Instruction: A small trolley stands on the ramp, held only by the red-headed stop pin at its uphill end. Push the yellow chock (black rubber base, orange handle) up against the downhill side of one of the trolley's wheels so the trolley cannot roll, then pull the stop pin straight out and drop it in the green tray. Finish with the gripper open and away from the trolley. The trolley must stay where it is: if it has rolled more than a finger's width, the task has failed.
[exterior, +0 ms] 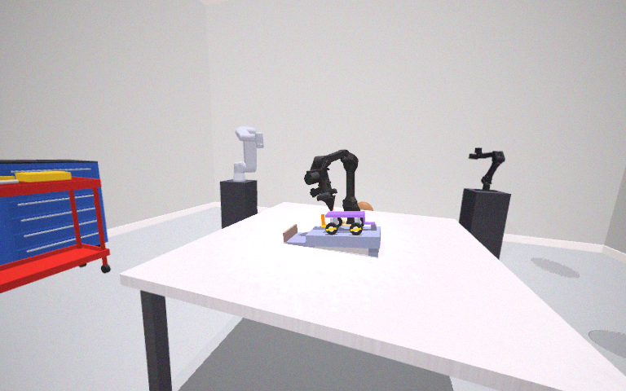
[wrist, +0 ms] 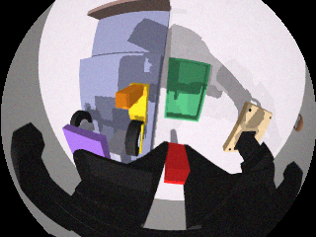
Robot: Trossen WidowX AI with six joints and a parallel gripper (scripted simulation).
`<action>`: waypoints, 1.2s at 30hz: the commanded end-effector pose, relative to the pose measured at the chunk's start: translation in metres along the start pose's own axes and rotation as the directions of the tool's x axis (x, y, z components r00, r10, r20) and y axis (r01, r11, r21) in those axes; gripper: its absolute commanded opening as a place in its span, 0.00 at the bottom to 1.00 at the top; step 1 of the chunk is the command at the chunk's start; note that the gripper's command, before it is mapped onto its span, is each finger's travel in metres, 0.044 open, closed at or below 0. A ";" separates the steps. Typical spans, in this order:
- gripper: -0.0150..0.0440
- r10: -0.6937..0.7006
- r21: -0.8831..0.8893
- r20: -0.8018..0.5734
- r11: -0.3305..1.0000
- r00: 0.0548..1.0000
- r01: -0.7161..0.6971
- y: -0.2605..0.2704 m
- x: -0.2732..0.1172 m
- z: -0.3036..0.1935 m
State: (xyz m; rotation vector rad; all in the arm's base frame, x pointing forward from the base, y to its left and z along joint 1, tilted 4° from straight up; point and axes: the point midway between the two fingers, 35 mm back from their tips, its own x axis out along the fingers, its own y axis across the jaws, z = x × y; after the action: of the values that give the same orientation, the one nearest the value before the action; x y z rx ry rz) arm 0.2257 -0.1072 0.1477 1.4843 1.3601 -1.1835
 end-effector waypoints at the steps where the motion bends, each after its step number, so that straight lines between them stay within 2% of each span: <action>1: 0.25 0.000 -0.004 0.006 1.000 1.000 0.000 0.001 -0.004 0.015; 7: 0.25 0.002 0.037 0.014 0.999 1.000 -0.003 0.000 -0.004 0.015; 18: 0.25 0.016 0.363 0.083 0.931 0.996 -0.045 0.000 -0.003 0.013; 27: 0.25 0.016 0.597 0.137 0.796 0.990 -0.095 0.000 -0.002 0.011; 36: 0.25 0.010 0.783 0.191 0.602 0.982 -0.158 0.000 -0.002 0.009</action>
State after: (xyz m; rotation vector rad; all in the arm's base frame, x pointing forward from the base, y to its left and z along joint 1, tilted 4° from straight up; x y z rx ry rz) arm 0.2255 -0.1168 0.1456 1.9160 0.6921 -1.9085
